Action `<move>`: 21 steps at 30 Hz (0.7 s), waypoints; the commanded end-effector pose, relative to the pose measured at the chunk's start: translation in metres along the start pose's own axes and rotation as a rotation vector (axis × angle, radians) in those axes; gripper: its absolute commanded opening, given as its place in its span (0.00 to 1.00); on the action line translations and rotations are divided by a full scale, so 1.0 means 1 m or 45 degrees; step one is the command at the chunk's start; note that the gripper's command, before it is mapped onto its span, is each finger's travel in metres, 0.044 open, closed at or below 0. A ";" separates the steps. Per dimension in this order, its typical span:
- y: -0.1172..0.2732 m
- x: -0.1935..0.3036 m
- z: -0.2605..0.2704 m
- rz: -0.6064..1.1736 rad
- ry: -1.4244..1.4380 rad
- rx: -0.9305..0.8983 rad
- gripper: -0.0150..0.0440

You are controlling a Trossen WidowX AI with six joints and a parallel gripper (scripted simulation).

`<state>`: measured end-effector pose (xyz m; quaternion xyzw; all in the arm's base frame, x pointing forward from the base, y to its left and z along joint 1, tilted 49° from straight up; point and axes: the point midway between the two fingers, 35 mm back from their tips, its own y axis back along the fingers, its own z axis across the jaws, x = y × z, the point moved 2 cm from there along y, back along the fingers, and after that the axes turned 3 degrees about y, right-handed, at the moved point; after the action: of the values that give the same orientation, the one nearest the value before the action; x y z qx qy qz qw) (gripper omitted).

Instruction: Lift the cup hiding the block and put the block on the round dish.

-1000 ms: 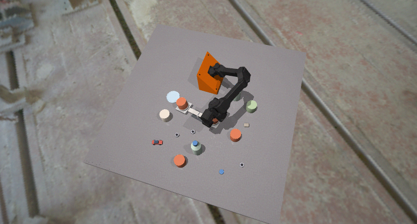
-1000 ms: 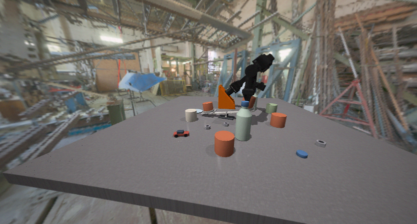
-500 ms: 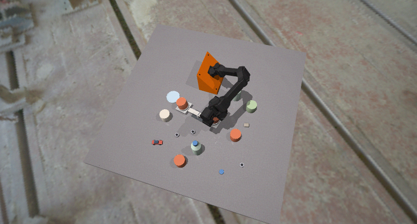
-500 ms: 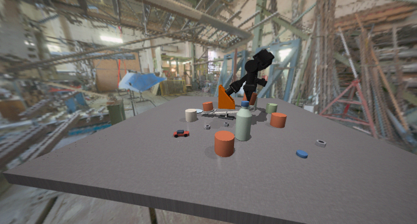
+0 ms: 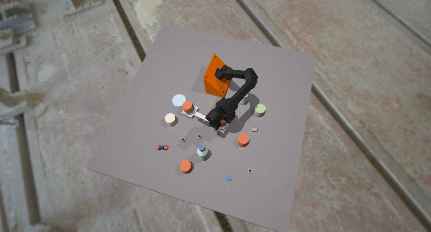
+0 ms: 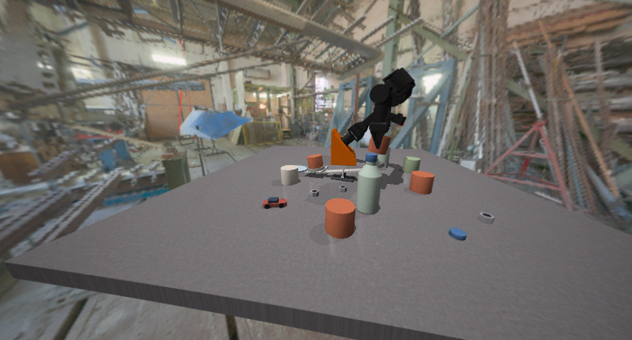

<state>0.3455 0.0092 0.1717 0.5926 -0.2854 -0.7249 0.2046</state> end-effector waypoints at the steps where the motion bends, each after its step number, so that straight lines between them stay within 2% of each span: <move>1: 0.007 0.001 0.000 0.001 0.000 0.010 0.25; 15: 0.025 0.001 0.003 -0.007 -0.010 0.009 0.25; 21: 0.019 -0.001 0.003 -0.008 -0.011 -0.001 0.25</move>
<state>0.3412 -0.0045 0.1855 0.5904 -0.2836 -0.7282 0.2016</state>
